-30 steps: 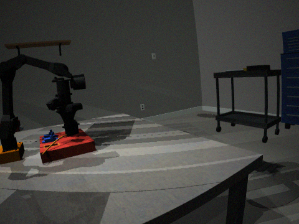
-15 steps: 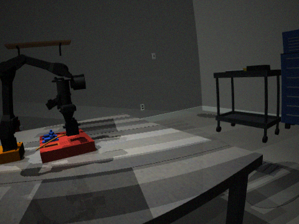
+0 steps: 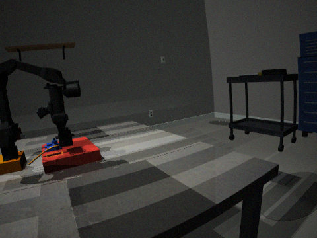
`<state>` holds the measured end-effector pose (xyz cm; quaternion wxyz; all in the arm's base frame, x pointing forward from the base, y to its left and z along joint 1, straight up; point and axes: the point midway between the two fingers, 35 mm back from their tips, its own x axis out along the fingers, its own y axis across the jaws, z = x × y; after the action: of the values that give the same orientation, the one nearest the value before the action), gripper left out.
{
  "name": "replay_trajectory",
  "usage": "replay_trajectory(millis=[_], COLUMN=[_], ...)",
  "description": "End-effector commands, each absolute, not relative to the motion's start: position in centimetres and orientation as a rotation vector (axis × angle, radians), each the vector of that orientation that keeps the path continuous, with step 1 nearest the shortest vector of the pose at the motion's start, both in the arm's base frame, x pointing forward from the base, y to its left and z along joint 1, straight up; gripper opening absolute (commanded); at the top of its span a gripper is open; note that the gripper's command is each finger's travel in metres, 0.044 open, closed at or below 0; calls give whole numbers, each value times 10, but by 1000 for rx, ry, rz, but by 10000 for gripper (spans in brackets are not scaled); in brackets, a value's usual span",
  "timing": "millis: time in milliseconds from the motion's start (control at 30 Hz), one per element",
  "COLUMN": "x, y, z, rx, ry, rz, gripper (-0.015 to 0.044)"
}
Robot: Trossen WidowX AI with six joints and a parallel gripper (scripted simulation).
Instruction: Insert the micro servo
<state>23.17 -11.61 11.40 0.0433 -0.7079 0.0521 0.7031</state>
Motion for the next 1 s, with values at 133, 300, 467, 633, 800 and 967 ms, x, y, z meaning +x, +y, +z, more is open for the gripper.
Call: replay_trajectory(millis=[133, 300, 467, 633, 800, 967], x=[197, 175, 172, 173, 174, 174], y=[-111, -109, -108, -108, -109, -109], z=[116, 115, 113, 107, 99, 95], rx=[-2180, -2178, -2177, -2177, -2177, -2177], ry=[160, 160, 160, 160, 160, 160], rz=[2141, 2143, 2143, 2143, 2143, 2143], gripper=[0, 0, 0, 0, 0, 0])
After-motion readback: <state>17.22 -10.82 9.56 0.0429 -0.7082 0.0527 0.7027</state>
